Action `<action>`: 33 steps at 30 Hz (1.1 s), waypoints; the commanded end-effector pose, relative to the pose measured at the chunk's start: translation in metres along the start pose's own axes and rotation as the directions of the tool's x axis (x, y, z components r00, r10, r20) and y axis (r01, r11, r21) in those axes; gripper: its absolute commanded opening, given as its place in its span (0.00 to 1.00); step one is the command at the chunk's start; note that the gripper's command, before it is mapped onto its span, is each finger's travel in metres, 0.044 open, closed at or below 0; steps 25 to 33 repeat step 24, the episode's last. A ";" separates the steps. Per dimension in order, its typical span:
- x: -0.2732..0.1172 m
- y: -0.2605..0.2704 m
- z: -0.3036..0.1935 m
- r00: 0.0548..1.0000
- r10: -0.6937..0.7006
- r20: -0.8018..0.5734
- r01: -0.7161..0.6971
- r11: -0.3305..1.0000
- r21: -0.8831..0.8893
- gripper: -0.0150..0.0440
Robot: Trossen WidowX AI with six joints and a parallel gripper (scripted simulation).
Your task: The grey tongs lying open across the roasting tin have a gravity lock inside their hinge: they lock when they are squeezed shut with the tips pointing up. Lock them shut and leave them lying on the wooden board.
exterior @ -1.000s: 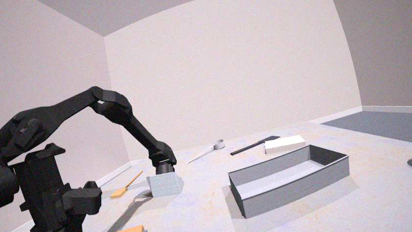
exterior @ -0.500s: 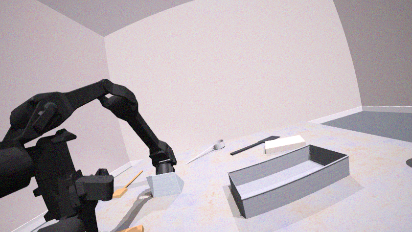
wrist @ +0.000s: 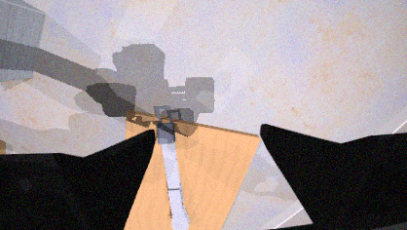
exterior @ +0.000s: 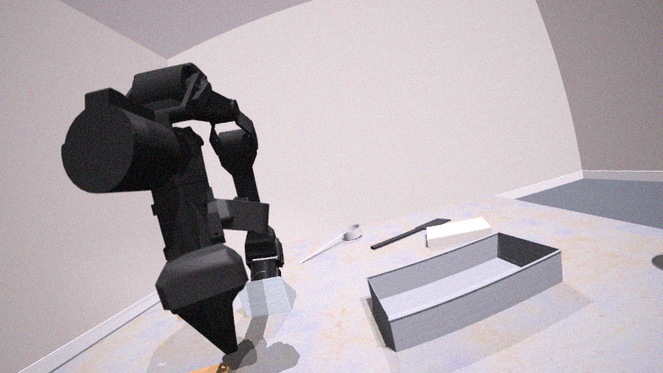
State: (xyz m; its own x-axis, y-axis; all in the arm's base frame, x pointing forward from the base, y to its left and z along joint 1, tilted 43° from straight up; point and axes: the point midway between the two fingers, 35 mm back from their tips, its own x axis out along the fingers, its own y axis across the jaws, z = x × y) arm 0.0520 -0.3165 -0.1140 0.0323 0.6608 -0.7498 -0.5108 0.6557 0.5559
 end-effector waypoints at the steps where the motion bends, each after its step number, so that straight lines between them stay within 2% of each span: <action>1: -0.015 -0.001 0.001 1.000 -0.010 0.001 0.010 1.000 0.005 1.00; 6: -0.045 0.002 0.002 1.000 -0.010 -0.009 0.009 1.000 -0.007 1.00; 33: -0.045 0.002 0.002 1.000 -0.010 -0.009 0.009 1.000 -0.007 1.00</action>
